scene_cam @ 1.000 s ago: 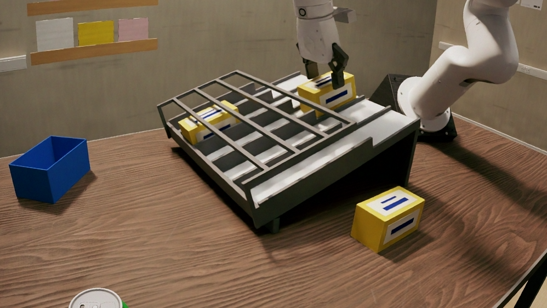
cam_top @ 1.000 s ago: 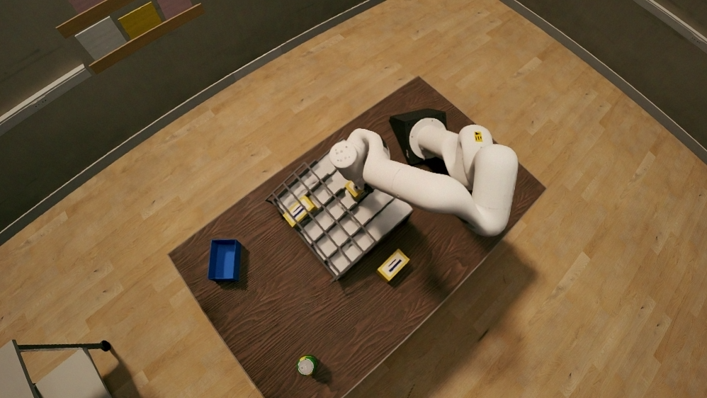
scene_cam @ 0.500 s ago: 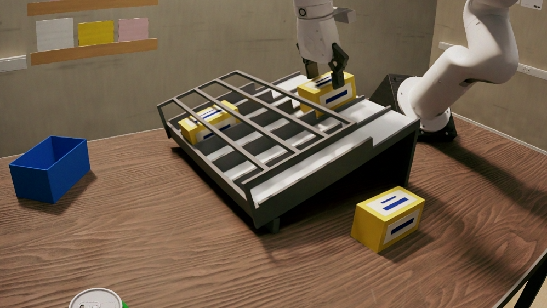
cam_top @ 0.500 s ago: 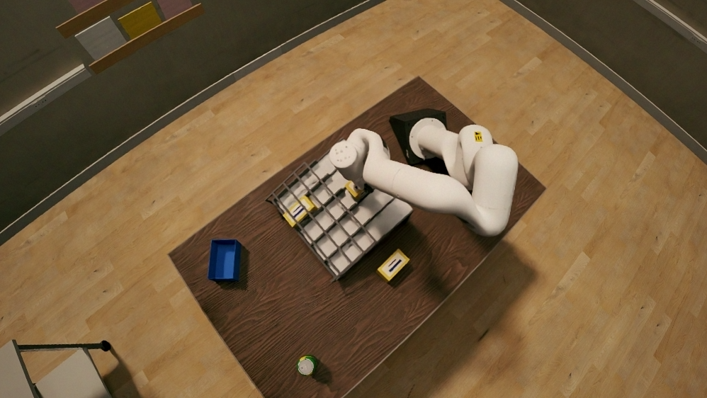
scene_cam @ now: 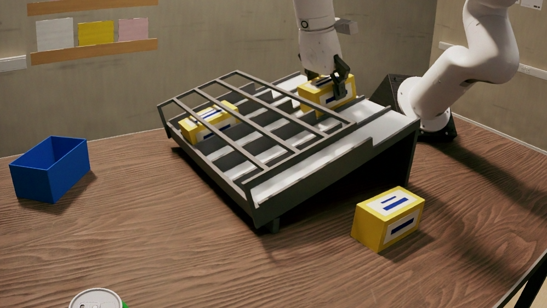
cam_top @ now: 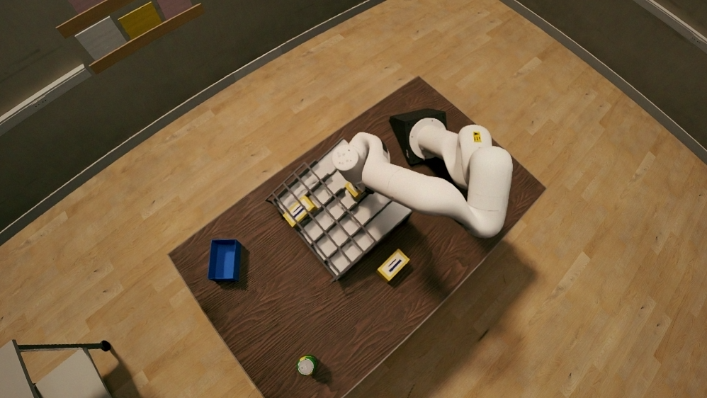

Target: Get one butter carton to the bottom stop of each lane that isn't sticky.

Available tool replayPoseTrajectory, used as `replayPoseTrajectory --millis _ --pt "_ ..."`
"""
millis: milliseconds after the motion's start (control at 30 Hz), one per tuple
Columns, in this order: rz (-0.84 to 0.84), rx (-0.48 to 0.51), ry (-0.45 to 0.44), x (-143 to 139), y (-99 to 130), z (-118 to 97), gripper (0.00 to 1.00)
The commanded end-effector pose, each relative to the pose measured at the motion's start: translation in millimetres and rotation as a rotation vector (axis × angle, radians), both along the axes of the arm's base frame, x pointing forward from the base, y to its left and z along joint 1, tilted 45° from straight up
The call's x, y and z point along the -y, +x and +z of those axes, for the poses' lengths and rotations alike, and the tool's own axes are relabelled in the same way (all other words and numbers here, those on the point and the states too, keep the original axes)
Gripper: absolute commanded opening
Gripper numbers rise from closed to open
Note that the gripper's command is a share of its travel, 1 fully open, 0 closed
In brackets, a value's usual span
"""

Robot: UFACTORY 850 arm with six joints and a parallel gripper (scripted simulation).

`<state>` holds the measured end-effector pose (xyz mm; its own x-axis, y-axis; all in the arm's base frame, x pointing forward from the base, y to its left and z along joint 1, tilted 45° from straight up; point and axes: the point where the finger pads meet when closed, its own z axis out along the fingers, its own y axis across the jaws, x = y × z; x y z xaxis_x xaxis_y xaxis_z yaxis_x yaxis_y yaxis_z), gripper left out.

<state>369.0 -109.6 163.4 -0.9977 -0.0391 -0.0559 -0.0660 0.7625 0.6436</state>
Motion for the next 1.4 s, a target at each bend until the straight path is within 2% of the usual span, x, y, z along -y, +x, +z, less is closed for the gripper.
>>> replayPoseTrajectory --millis 0,100,133,1233,1267,1367 --pt "-0.001 0.001 -0.001 0.0 0.5 -0.3 1.00" --pt "-0.001 0.001 -0.001 0.0 0.5 -0.3 1.00" --pt "-0.001 0.001 -0.001 0.3 0.5 0.0 0.00" --pt "-0.001 0.001 -0.001 0.3 0.4 0.0 0.00" --pt "-0.001 0.001 -0.001 18.3 -0.4 21.5 0.00" --pt "-0.001 0.001 -0.001 18.3 -0.4 21.5 0.00"
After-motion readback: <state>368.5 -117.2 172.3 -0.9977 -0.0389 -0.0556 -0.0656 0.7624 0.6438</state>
